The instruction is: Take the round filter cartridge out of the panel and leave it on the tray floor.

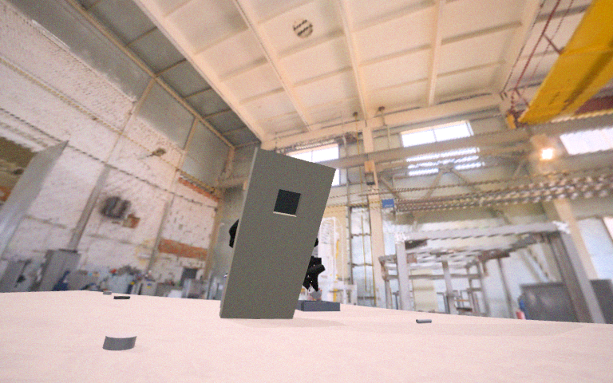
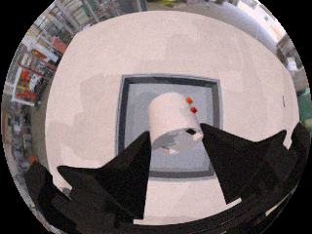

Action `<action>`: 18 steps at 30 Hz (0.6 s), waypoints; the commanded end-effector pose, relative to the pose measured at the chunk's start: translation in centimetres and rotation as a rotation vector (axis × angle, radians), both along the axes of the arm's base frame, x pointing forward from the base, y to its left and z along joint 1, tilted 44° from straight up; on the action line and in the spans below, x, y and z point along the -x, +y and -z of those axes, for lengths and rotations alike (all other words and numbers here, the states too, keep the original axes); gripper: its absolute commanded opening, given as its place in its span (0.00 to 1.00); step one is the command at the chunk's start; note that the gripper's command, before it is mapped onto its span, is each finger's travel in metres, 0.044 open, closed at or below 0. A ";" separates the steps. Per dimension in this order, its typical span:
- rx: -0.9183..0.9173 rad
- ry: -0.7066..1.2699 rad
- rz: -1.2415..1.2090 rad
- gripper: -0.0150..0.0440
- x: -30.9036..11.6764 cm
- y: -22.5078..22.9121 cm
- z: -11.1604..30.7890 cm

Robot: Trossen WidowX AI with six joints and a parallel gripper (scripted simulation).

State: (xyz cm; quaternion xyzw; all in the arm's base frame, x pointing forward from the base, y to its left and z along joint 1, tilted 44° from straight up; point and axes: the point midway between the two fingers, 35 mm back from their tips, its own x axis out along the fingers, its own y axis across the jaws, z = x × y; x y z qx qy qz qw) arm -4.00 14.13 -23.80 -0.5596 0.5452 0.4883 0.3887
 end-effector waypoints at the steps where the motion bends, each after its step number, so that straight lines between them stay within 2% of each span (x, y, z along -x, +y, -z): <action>1: -0.002 0.004 0.006 0.25 0.1 -1.0 0.9; 7: -0.002 0.004 0.006 0.25 0.0 -1.9 1.6; 18: 0.006 -0.001 0.000 0.74 -0.1 -1.8 1.4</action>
